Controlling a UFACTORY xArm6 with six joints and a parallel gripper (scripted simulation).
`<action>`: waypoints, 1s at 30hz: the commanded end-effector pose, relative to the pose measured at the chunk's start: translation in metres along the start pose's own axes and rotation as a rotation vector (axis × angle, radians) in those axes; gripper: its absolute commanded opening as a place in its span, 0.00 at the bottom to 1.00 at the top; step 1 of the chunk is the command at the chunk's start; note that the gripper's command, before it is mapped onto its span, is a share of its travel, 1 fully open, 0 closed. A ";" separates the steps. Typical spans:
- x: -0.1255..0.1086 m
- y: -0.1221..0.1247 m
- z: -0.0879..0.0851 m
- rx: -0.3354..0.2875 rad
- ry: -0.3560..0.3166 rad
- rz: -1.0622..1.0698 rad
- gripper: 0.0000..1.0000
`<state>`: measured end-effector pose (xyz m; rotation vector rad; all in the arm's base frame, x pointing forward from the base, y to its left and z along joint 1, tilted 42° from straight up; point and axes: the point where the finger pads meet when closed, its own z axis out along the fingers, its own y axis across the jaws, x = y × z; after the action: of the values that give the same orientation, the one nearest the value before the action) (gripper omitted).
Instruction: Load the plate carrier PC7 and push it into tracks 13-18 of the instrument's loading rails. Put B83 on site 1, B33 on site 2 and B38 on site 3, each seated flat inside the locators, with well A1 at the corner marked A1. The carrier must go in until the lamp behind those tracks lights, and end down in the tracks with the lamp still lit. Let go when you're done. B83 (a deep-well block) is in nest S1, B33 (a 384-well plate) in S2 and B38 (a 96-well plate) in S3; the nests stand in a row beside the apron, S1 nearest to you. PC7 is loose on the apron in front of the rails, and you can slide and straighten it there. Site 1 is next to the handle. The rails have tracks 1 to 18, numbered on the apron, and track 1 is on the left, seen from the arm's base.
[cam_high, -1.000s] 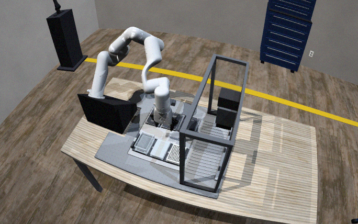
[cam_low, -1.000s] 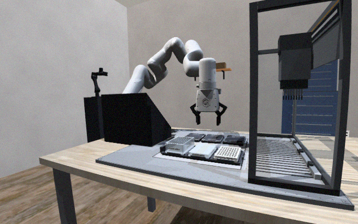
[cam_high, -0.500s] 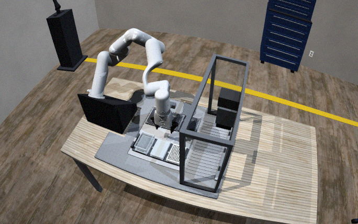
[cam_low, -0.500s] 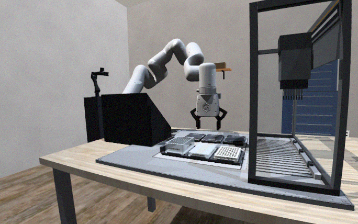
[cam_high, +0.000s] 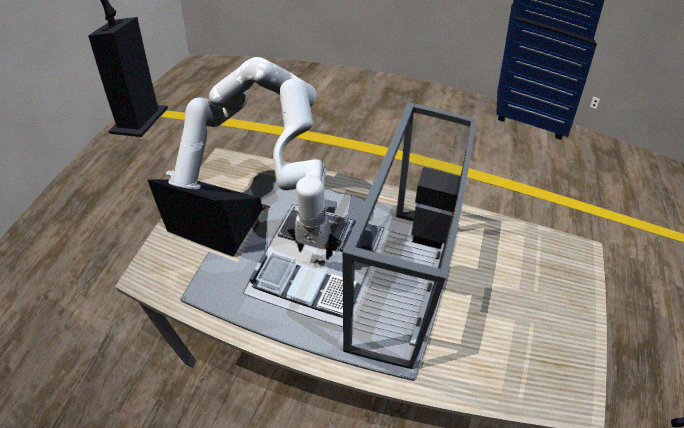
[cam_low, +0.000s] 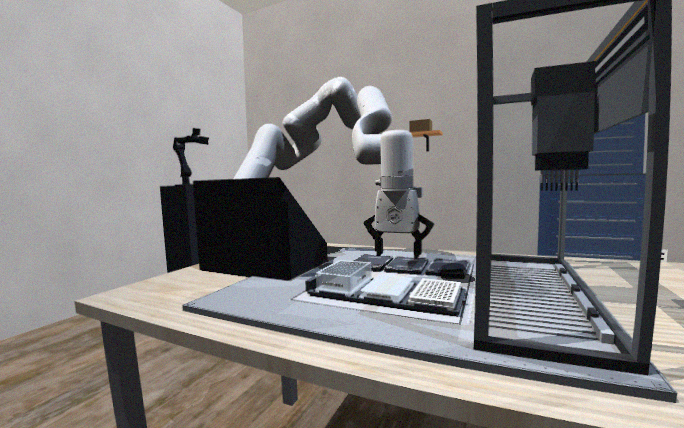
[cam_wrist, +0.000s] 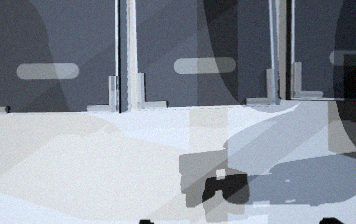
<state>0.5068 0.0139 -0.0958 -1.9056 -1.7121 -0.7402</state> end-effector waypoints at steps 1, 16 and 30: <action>0.000 0.002 0.005 -0.004 -0.001 -0.001 1.00; 0.000 0.002 0.027 -0.004 -0.001 -0.001 1.00; 0.000 0.002 0.038 -0.003 -0.001 -0.001 1.00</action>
<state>0.5099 0.0399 -0.1249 -1.9053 -1.7121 -0.7401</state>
